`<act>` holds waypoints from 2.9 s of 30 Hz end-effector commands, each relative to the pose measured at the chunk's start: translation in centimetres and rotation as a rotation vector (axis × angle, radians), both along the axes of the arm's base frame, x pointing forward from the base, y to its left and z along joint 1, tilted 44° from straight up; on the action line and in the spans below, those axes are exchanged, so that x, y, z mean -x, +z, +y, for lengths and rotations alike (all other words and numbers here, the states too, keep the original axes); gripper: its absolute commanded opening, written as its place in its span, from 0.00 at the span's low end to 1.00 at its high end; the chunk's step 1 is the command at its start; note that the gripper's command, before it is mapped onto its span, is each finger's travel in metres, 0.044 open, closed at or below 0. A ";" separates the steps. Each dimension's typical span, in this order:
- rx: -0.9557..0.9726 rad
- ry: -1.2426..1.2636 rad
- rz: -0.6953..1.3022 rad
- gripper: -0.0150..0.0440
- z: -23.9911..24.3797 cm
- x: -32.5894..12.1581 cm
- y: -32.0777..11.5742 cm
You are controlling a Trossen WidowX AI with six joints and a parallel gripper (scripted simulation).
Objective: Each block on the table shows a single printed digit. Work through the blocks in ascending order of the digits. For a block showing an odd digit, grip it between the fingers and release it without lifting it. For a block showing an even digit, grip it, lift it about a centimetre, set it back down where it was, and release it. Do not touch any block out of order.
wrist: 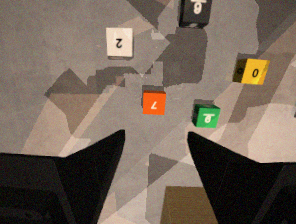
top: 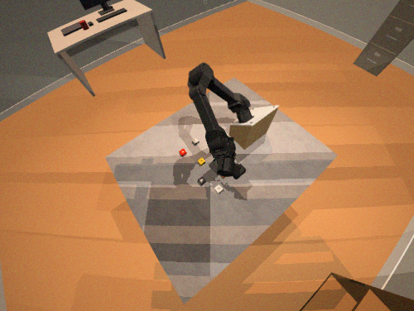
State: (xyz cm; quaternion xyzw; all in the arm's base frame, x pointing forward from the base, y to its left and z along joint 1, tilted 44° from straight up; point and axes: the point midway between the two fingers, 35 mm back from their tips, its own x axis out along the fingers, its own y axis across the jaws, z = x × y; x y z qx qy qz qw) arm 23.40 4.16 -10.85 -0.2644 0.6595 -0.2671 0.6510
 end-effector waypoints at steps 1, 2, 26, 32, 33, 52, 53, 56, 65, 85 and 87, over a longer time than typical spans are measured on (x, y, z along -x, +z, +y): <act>-0.008 -0.007 -0.021 0.53 2.6 -0.2 2.7; -0.008 -0.008 -0.021 0.49 2.7 -0.1 2.8; -0.003 -0.008 -0.019 0.50 -3.8 1.3 8.5; 0.000 -0.007 -0.019 0.77 -9.2 1.4 3.1; 0.001 -0.008 -0.019 0.81 -9.4 1.4 3.0; 0.001 -0.007 -0.018 0.93 -10.9 1.4 1.4; 0.001 -0.007 -0.018 0.93 -11.0 1.4 1.3; 0.002 -0.007 -0.018 0.93 -11.3 1.4 1.0; 0.003 -0.008 -0.018 0.84 -11.9 1.5 0.4; 0.003 -0.008 -0.018 0.46 -11.9 1.5 0.4; 0.003 -0.008 -0.018 0.46 -11.9 1.5 0.4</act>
